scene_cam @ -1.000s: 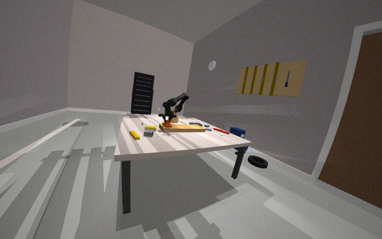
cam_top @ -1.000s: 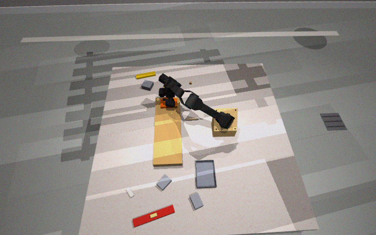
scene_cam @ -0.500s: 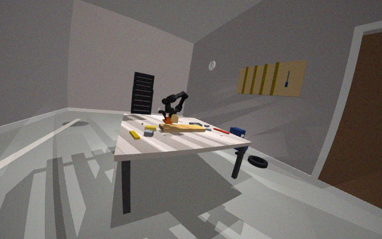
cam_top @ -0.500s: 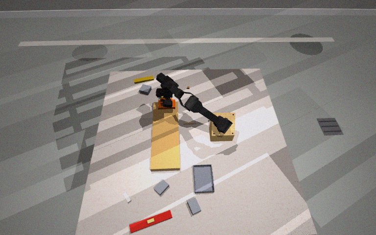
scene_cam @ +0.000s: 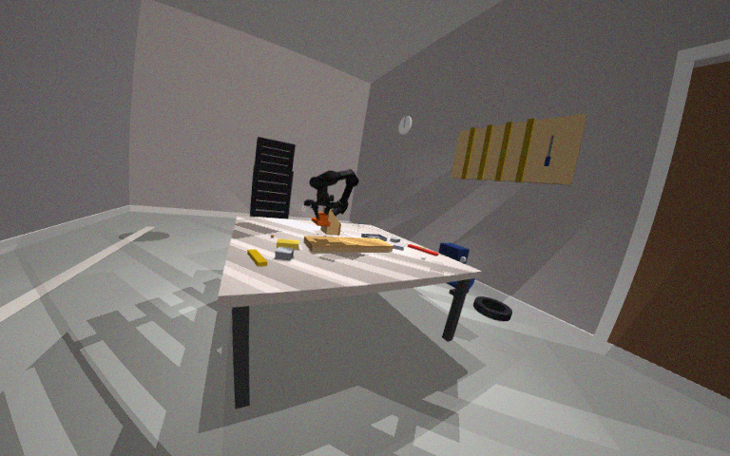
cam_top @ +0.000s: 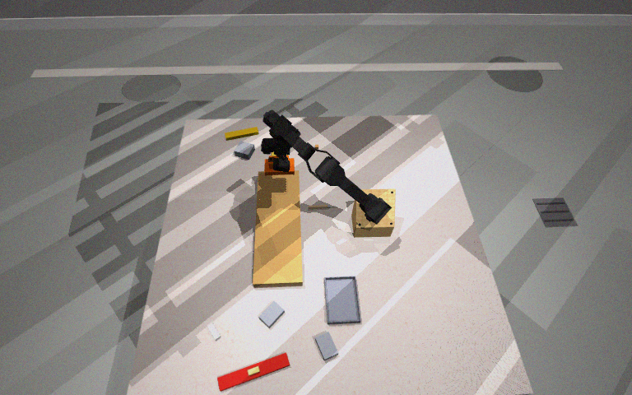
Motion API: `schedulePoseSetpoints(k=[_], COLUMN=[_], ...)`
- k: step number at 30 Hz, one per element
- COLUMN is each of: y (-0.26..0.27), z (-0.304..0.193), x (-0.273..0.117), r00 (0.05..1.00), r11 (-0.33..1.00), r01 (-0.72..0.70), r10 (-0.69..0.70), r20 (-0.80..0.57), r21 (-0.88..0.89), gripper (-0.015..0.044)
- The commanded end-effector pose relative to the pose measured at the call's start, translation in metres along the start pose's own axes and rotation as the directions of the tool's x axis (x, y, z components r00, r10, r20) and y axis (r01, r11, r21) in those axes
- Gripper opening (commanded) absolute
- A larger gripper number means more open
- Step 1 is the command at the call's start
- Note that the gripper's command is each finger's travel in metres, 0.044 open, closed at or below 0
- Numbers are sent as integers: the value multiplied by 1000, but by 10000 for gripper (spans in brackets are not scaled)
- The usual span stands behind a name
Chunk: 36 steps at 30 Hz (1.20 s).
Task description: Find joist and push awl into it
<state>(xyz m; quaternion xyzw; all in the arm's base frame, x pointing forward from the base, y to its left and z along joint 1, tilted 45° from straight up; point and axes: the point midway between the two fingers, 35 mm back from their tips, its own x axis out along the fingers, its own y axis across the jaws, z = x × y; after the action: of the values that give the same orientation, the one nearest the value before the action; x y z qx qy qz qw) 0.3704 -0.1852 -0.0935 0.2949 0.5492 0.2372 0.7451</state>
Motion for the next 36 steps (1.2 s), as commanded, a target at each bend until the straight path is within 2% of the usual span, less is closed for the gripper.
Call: schedulePoseSetpoints(k=[1, 19, 36], y=[19, 145, 265], z=[12, 45, 37], x=[-5, 1, 9], r00=[1000, 999, 999], r11=[998, 945, 826], r01=[12, 10, -29], r10=[-12, -20, 4], r20=[0, -27, -45], r21=[-56, -327, -562], gripper=[0, 0, 0])
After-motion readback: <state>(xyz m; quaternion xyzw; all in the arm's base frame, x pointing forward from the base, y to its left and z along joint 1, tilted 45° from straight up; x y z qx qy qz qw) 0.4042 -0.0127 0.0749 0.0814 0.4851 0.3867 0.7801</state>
